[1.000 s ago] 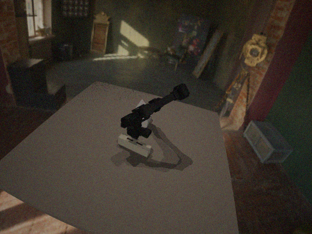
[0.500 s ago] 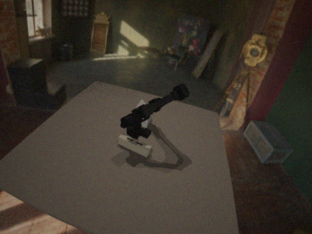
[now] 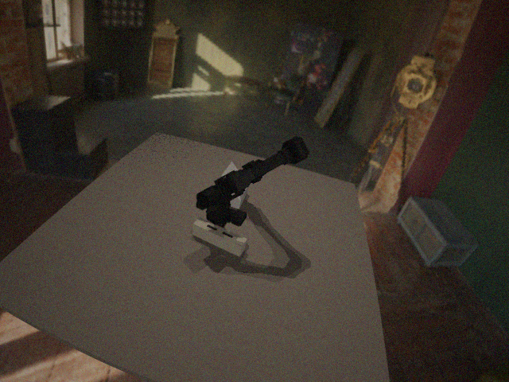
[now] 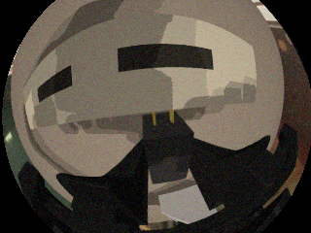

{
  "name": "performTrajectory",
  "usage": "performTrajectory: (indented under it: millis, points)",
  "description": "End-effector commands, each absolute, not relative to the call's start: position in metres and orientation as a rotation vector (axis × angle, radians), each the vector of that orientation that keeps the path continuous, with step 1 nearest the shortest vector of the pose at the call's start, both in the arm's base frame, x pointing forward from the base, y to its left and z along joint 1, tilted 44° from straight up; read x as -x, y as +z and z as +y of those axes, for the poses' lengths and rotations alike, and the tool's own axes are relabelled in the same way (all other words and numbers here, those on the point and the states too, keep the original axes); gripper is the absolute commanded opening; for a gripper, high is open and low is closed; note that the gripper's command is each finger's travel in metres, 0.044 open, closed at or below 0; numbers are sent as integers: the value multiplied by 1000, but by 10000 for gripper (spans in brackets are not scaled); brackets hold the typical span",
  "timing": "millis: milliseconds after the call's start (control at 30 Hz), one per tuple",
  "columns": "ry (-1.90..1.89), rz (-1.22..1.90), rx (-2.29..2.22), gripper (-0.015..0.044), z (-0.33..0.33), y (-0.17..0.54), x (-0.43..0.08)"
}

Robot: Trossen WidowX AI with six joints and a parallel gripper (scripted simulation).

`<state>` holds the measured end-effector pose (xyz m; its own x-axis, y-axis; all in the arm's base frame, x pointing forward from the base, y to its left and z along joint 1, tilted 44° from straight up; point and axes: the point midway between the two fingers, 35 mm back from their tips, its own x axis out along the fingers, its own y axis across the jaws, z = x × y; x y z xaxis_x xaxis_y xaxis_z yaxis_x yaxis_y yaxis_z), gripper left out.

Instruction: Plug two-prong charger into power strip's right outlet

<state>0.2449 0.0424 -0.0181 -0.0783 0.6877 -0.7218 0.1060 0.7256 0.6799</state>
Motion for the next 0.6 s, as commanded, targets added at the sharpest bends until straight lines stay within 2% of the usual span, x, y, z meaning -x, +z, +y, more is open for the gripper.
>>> performTrajectory:
  millis: [0, 567]
  points:
    - [541, 1602, -664, 0, 43, -18, -246]
    - [542, 1602, -664, 0, 43, -18, -249]
